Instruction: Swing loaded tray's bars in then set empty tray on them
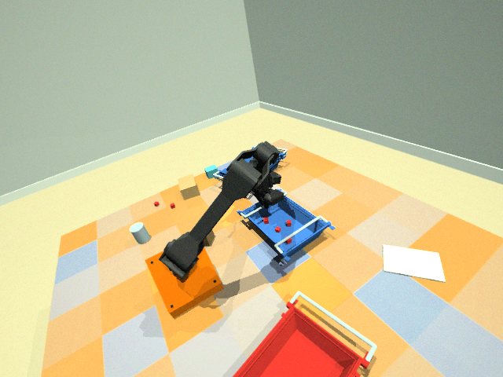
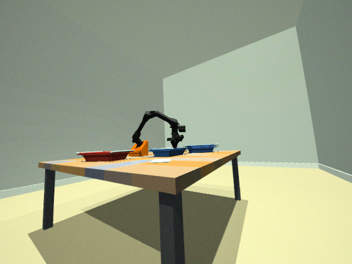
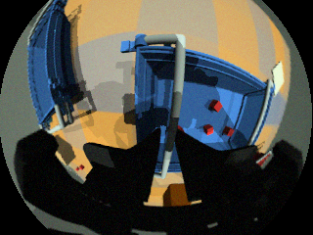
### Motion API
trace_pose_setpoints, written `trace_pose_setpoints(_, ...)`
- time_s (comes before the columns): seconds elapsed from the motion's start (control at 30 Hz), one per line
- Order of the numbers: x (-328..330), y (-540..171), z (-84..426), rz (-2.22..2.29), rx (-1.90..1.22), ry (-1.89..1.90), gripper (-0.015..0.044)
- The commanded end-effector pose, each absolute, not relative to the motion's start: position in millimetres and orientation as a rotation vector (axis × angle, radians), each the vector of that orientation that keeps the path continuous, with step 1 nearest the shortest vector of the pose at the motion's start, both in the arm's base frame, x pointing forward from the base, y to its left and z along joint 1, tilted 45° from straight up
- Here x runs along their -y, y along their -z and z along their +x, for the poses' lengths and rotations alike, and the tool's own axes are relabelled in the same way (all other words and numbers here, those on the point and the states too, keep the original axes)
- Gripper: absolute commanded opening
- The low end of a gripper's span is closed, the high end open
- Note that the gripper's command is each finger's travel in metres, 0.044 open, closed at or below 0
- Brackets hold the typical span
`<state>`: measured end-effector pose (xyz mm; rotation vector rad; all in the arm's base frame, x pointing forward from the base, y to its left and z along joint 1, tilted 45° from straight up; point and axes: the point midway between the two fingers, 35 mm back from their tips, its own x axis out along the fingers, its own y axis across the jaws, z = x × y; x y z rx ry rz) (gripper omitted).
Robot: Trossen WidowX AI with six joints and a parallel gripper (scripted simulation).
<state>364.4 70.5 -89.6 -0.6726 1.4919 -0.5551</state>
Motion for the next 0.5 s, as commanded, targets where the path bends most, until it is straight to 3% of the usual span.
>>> trace_pose_setpoints(0.0, -92.8, 73.9, 365.5, -0.657, -1.474, 0.538, 0.009)
trace_pose_setpoints(0.47, -98.2, 72.6, 363.0, -0.674, -1.477, 0.536, 0.009)
